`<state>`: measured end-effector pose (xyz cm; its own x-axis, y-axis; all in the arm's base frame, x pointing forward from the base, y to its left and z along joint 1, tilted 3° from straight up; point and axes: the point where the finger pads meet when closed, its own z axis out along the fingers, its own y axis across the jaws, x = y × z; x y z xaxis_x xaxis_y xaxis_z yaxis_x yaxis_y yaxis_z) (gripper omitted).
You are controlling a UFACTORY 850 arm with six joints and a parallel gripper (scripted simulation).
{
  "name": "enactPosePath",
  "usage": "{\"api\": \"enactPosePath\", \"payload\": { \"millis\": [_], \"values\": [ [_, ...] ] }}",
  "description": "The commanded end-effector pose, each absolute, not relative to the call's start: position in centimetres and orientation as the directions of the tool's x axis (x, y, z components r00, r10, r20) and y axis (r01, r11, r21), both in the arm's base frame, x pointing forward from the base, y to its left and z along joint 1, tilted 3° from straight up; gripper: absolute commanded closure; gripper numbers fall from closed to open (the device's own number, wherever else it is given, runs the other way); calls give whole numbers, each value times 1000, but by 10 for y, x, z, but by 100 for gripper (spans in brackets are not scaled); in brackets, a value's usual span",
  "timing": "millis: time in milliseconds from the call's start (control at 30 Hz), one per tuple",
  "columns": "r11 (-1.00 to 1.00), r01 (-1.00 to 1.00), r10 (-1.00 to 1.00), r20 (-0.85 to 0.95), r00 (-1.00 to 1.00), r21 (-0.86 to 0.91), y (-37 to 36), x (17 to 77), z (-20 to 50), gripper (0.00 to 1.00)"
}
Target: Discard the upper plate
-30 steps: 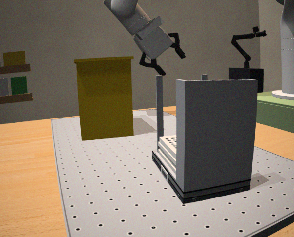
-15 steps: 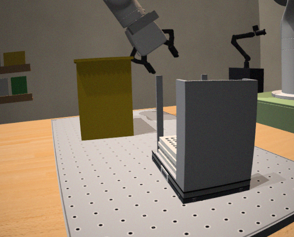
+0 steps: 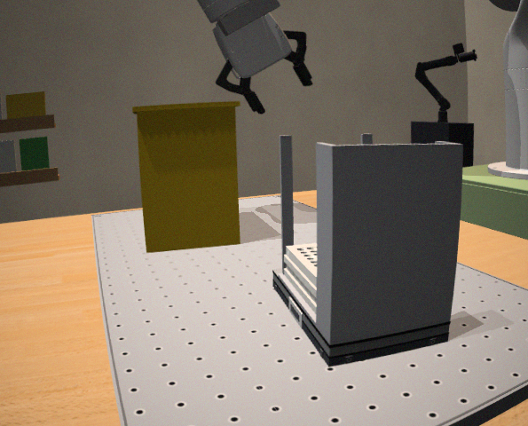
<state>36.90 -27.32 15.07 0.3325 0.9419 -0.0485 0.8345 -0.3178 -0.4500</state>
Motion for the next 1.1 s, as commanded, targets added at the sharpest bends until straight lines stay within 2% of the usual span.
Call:
{"api": "enactPosePath", "payload": {
  "millis": [0,1067],
  "values": [
    [-324,844,942,-62,330,-427,-264,381,152,0],
    [-347,901,938,-111,329,-262,-167,469,186,0]
  ]
}}
